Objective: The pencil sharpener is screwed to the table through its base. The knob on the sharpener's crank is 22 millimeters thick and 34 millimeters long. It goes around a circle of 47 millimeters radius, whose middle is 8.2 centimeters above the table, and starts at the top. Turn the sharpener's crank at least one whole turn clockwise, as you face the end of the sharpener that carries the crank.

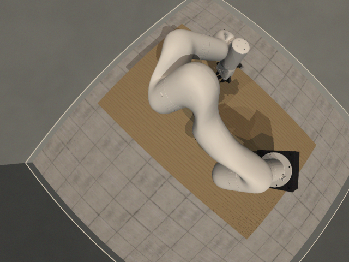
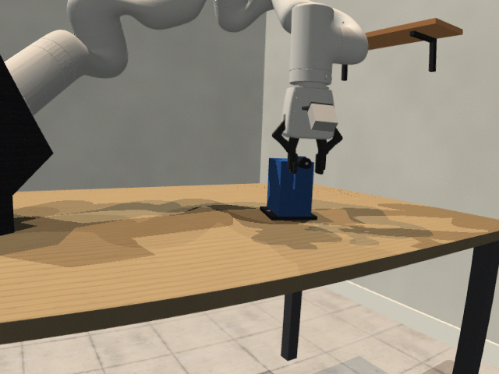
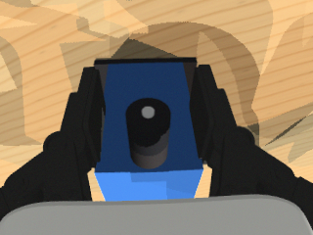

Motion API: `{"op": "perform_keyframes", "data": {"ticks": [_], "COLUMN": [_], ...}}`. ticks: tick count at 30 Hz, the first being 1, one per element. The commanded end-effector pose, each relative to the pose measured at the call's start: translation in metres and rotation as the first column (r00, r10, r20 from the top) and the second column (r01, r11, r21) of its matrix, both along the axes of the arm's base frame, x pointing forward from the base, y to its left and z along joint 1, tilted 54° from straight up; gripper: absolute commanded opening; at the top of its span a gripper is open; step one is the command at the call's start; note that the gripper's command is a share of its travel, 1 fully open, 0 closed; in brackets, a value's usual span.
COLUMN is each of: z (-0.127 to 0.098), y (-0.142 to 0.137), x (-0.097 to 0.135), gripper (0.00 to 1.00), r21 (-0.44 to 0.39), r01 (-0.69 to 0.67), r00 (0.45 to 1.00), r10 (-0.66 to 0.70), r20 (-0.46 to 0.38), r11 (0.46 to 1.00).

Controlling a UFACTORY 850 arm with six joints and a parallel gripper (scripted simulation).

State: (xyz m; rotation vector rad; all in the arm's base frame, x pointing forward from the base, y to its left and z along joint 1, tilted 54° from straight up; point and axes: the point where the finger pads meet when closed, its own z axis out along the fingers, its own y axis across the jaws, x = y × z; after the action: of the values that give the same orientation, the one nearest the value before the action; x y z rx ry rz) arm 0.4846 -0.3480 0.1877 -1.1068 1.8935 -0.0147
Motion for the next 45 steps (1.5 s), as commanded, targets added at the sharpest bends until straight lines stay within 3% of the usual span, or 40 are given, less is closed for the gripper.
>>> {"op": "perform_keyframes", "data": {"ticks": [1, 7, 8, 45], "z": [0.0005, 0.0005, 0.0005, 0.0005], "y": [-0.0007, -0.0007, -0.0007, -0.0007], "x": [0.0, 0.0, 0.0, 0.0], "gripper": [0.54, 0.54, 0.0, 0.0], "r21": [-0.001, -0.001, -0.001, -0.001], "r01": [0.001, 0.001, 0.001, 0.001], "r00": [1.0, 1.0, 1.0, 1.0], "r10": [-0.001, -0.001, -0.001, -0.001], "r20": [0.001, 0.001, 0.001, 0.001], "r11": [1.0, 1.0, 1.0, 1.0]}}
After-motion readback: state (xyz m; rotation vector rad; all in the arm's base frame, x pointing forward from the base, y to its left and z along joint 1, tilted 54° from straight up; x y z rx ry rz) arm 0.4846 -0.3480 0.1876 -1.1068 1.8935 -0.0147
